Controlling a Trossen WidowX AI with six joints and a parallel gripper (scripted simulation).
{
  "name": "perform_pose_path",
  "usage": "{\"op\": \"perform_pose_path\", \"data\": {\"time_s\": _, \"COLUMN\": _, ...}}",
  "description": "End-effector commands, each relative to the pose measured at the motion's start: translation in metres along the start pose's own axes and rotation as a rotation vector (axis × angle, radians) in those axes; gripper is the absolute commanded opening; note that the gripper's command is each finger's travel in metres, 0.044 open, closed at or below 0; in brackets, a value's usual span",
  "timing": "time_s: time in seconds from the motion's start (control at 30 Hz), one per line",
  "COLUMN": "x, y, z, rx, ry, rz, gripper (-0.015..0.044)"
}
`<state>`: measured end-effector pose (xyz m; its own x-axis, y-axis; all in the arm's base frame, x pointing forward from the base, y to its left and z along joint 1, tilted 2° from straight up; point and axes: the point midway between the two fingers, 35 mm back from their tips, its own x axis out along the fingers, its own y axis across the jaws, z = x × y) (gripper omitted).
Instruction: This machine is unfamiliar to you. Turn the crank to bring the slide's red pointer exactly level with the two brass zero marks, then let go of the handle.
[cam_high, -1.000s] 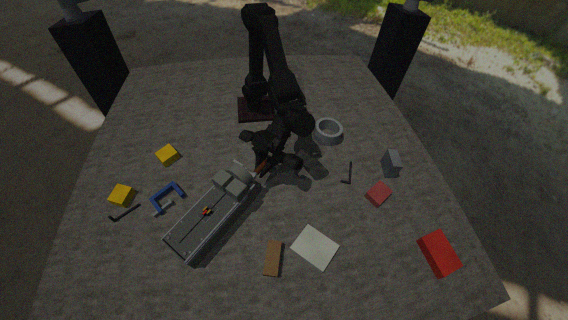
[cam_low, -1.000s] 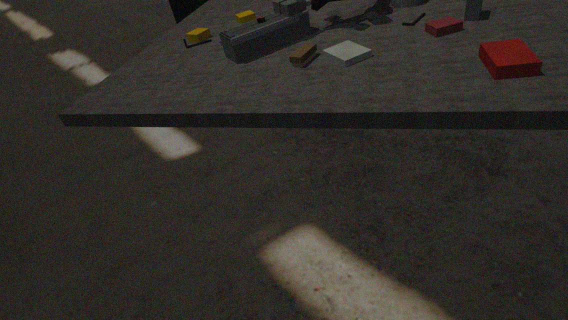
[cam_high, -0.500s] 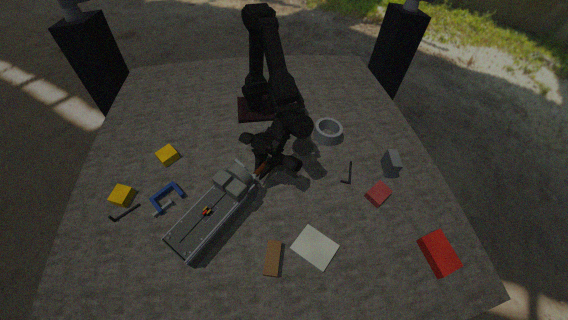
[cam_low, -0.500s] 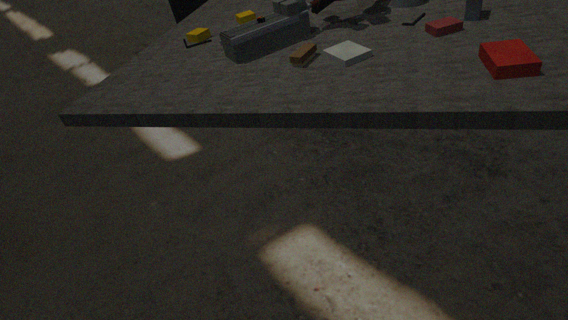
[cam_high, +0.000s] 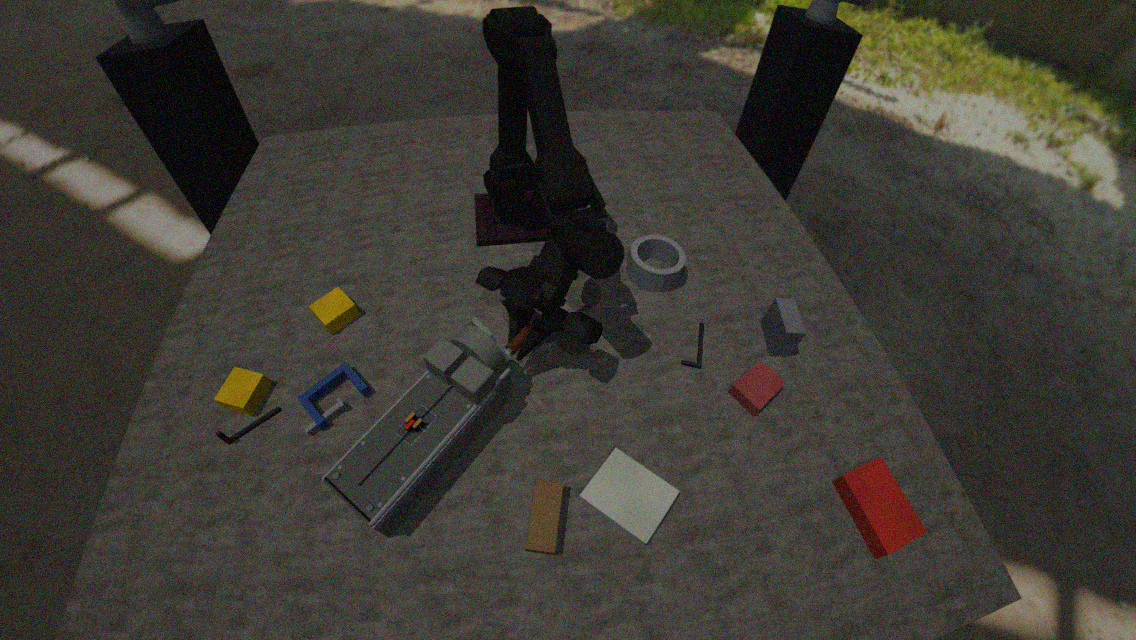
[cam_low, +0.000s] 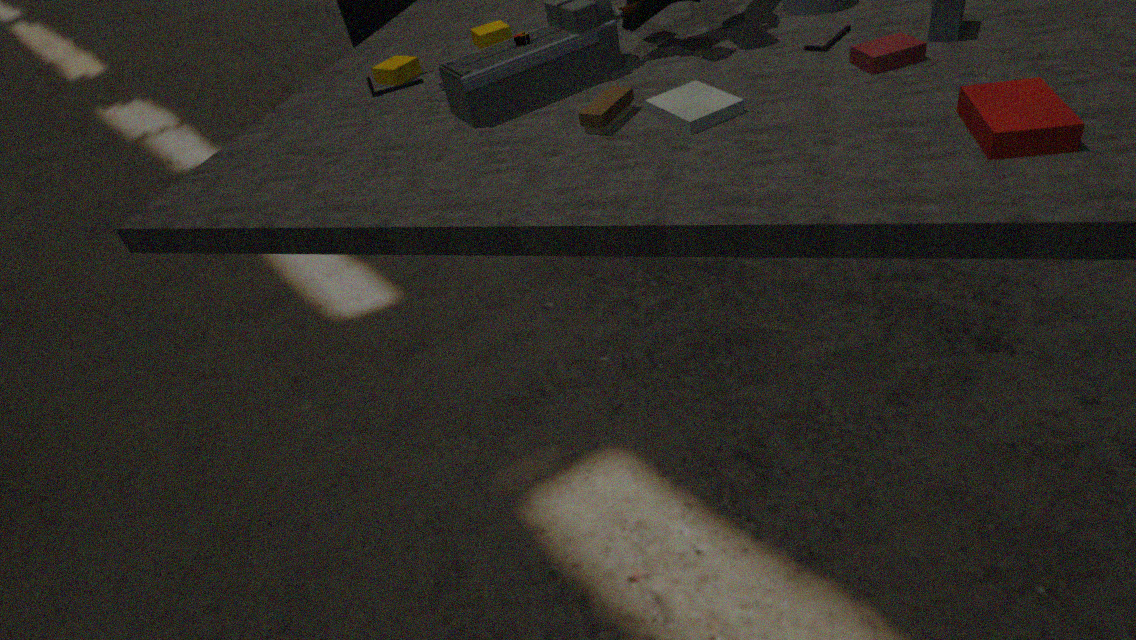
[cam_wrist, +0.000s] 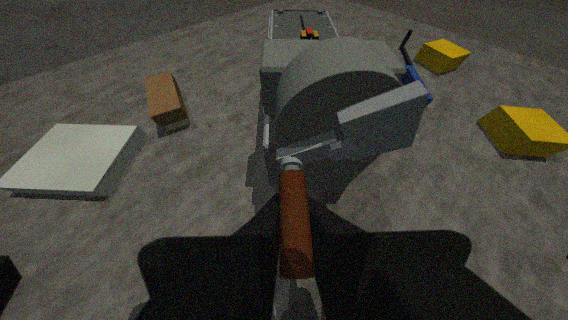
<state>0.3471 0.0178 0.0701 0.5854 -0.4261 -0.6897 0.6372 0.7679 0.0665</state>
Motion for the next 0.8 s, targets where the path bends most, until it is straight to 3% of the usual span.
{"op": "perform_pose_path", "data": {"time_s": 0.0, "x": 0.0060, "y": -0.0048, "z": -0.0057, "rx": -0.008, "ry": 0.016, "rz": -0.010, "gripper": 0.0000}}
{"op": "perform_pose_path", "data": {"time_s": 0.77, "x": 0.0086, "y": -0.0089, "z": -0.0081, "rx": -0.009, "ry": 0.016, "rz": -0.010, "gripper": 0.0000}}
